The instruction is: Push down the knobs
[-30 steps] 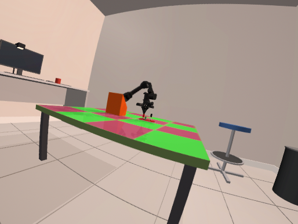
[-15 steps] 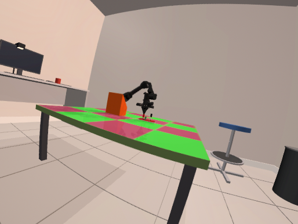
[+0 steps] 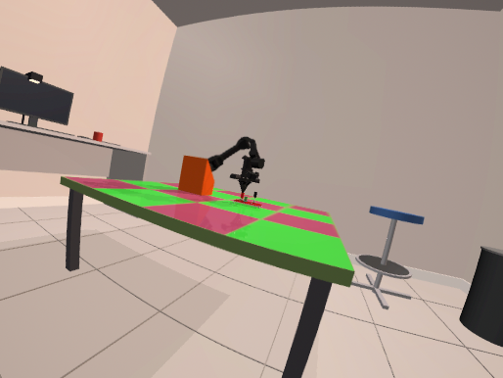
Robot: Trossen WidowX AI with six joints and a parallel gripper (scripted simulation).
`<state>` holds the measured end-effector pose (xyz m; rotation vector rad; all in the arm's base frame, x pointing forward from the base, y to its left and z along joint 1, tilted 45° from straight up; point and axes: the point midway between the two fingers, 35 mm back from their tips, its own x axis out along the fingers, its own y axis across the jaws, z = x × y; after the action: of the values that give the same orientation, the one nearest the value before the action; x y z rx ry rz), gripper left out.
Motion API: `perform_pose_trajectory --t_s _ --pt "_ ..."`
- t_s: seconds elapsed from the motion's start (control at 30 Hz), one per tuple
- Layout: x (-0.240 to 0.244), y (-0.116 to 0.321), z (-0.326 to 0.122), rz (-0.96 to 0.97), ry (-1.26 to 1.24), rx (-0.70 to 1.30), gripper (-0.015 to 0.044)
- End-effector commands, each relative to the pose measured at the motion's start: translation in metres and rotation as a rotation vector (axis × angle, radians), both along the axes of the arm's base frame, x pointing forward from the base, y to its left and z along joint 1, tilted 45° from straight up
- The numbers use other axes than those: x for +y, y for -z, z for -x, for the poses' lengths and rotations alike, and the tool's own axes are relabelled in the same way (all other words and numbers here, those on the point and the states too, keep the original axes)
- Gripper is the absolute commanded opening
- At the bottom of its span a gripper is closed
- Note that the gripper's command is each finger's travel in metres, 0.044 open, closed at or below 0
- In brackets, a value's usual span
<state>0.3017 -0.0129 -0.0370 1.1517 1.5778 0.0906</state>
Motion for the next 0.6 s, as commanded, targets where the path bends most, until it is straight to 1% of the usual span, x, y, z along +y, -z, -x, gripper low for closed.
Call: perform_pose_trajectory --t_s 0.0,0.57 --pt "0.0028 0.0013 -0.0009 -0.003 -0.003 0.0 0.0" --pt "-0.0048 -0.006 -0.0001 -0.002 -0.003 0.0 0.0"
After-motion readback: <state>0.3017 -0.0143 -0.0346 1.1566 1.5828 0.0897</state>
